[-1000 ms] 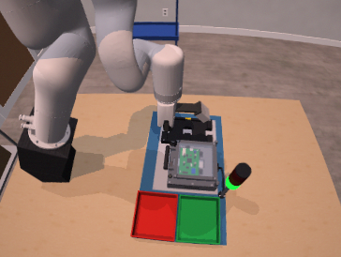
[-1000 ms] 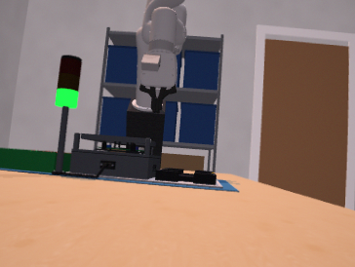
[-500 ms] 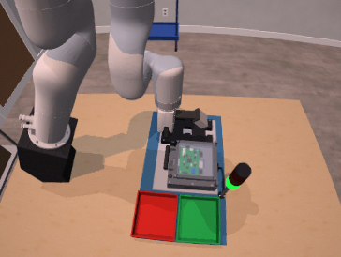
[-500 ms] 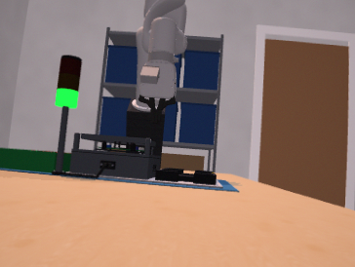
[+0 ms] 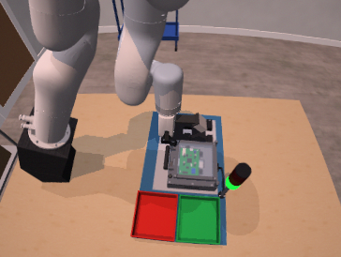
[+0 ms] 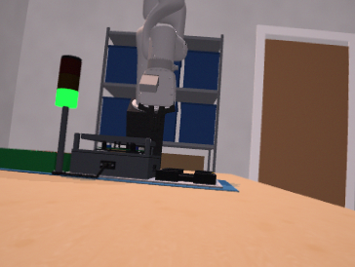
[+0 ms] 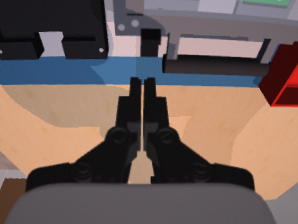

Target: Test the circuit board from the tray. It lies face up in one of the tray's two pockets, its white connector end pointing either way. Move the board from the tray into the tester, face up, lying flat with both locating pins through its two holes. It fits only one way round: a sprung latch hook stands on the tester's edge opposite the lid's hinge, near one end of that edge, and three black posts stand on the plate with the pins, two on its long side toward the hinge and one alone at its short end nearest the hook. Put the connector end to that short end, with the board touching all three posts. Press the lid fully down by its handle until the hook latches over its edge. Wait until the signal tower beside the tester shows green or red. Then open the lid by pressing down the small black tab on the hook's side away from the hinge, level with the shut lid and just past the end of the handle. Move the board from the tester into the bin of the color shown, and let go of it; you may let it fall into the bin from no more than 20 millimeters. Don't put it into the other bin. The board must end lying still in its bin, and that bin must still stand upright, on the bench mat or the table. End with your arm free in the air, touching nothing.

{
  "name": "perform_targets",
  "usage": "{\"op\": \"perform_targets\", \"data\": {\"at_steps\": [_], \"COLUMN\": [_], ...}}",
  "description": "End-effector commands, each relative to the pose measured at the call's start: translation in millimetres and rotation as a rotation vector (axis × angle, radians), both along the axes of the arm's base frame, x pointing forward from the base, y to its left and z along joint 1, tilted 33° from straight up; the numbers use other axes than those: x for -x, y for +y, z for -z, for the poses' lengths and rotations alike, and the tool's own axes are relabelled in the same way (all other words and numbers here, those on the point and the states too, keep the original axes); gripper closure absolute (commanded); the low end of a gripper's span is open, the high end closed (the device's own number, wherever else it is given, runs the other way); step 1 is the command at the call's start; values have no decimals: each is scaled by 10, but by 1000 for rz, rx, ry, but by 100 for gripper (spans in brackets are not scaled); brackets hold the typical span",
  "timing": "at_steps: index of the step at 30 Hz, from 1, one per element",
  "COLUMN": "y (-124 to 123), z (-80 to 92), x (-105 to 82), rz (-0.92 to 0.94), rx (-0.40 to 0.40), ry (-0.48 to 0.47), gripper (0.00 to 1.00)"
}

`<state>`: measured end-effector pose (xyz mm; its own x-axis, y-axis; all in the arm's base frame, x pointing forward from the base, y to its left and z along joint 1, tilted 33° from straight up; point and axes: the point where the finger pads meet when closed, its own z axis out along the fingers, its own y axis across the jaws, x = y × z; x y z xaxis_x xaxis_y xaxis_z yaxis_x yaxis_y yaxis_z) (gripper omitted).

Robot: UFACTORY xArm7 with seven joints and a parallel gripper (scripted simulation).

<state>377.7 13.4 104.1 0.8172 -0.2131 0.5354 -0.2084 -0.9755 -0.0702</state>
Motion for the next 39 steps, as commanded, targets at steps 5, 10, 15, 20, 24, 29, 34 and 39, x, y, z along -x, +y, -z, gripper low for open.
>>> {"op": "perform_targets", "data": {"at_steps": [5, 10, 15, 20, 24, 29, 34, 39], "y": [-2, -2, -2, -2, -3, -7, -12, -13], "z": [56, 60, 60, 68, 84, 157, 236, 269], "x": [-52, -54, -54, -60, -70, -121, -177, -199], "rz": [-4, -4, -4, -4, -4, -4, -4, -4], "rx": [-5, -5, -5, -5, -5, -5, -5, -5], "ry": [-8, -8, -8, -8, -7, -8, -8, -8], "gripper": [100, 100, 100, 100, 100, 100, 100, 100]}}
